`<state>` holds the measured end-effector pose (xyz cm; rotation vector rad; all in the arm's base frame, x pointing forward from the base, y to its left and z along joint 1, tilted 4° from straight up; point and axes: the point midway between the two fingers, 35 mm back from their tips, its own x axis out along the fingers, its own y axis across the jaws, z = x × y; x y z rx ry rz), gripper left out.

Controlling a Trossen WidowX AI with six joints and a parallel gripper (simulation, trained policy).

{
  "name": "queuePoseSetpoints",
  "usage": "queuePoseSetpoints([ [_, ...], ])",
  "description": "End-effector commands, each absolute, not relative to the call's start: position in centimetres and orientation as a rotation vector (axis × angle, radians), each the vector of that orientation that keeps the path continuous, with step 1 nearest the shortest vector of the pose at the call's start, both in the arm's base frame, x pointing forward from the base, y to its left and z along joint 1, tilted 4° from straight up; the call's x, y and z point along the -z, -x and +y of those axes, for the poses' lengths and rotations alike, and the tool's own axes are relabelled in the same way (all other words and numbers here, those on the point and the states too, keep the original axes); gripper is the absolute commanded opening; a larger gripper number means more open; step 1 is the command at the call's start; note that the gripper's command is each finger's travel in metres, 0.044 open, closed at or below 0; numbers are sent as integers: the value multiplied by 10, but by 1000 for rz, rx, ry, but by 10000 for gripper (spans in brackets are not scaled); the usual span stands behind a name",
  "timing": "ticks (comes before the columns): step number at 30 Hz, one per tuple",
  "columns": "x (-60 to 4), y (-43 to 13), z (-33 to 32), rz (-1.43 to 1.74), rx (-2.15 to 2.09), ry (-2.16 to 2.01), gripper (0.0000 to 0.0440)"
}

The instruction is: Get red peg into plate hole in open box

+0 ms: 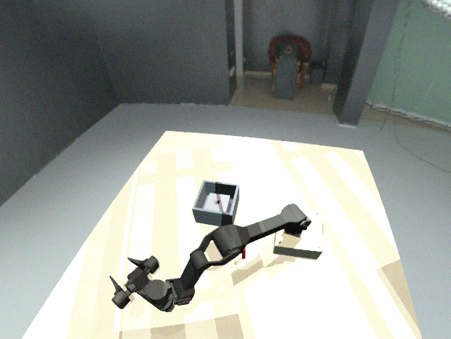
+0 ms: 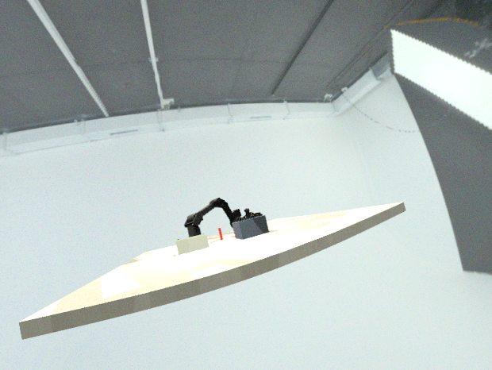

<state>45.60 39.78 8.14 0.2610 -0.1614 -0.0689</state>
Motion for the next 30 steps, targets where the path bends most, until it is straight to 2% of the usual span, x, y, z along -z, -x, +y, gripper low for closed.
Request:
queuePoseSetpoints([
  [1,-86,-456,404,-153,38,-250,422],
  [3,-94,-457,416,-120,-20,-229,440],
  [14,-136,-443,434,192,-259,-219,440],
  [21,-150,-419,408,441,-302,-244,440],
  [30,-133,-372,355,757,-239,-284,440],
])
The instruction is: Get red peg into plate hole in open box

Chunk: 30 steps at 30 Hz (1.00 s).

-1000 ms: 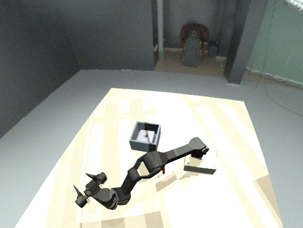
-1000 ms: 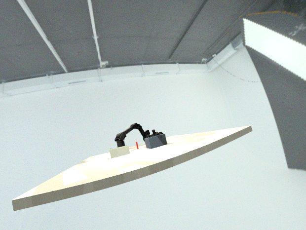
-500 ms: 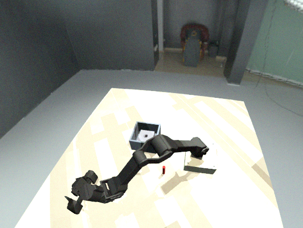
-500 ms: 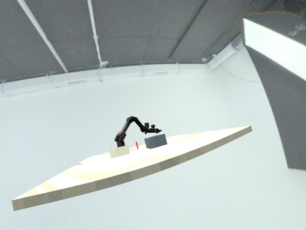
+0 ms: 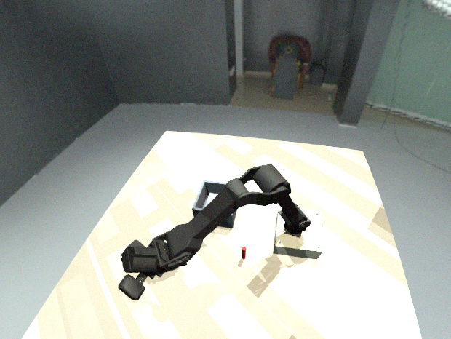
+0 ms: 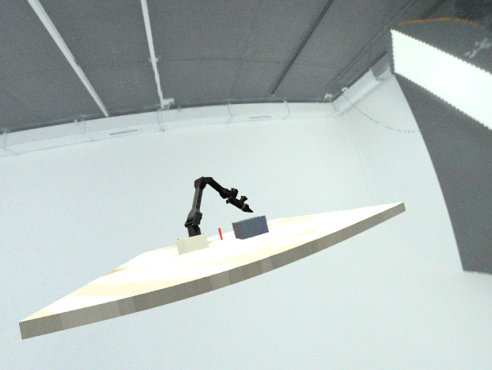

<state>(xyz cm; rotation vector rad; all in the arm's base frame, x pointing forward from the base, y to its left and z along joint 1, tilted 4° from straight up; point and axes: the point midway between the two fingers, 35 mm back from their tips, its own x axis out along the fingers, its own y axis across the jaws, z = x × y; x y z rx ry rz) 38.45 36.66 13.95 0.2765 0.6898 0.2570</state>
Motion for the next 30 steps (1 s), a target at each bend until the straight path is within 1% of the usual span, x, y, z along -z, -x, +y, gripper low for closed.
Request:
queuePoseSetpoints([
  [1,-130,-366,349,791,-227,-289,440],
  [16,-100,-272,253,1205,94,-408,440],
  [30,-82,-196,169,1387,497,-556,438],
])
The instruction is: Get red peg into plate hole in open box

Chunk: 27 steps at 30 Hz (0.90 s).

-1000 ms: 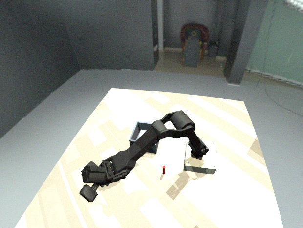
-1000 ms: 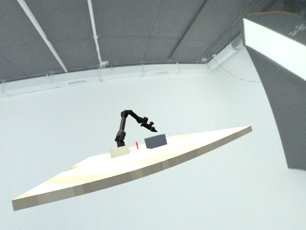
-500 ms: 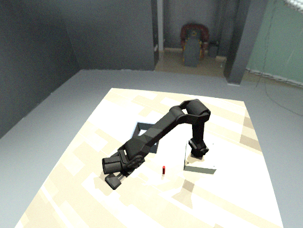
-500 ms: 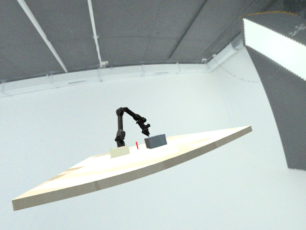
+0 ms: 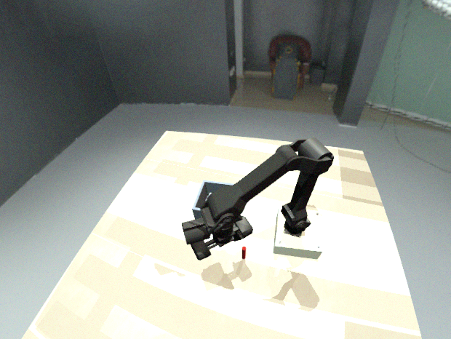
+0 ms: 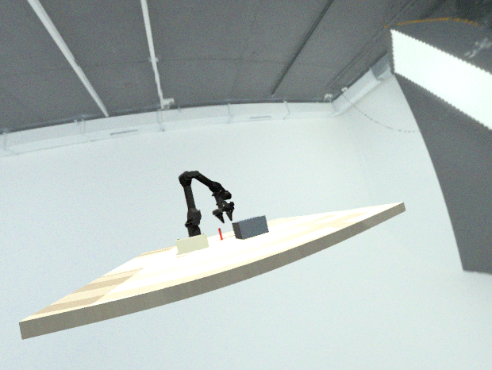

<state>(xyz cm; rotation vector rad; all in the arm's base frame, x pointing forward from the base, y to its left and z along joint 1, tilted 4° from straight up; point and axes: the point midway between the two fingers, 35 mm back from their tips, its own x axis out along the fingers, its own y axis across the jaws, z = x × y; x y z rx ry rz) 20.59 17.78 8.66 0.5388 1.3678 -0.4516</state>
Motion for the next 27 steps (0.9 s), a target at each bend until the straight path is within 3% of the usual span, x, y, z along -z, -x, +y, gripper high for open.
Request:
queuePoseSetpoints([
  [1,-80,-193,165,1392,516,-565,438],
  [22,-7,-161,144,1391,661,-746,435],
  [24,-2,-159,143,1391,671,-761,413],
  [27,3,-155,141,1400,693,-776,345],
])
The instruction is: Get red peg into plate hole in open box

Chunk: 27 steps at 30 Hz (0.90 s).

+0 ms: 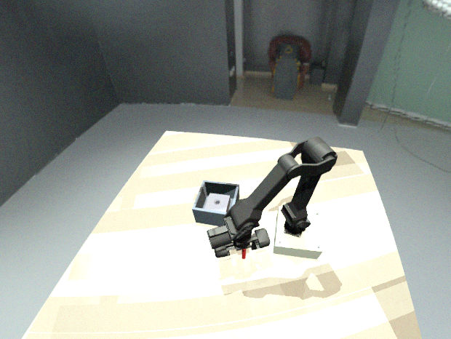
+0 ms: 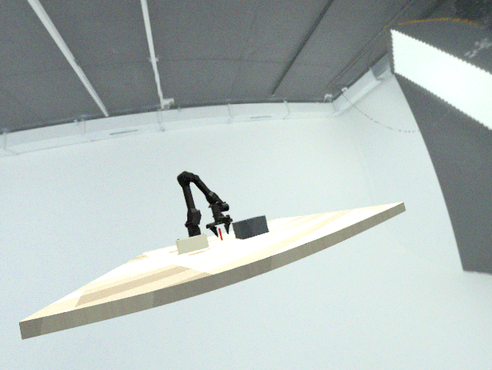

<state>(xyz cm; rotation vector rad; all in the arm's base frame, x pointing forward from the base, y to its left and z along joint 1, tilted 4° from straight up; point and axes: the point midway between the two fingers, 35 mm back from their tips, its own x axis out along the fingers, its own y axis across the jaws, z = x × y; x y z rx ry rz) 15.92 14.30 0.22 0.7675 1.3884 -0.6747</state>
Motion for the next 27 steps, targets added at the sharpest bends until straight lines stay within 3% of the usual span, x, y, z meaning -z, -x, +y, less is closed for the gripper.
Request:
queuePoseSetpoints([
  [1,3,-154,141,1405,699,-780,319],
  [14,0,-152,141,1485,704,-816,0],
  [27,-44,-184,131,1354,604,-732,2],
])
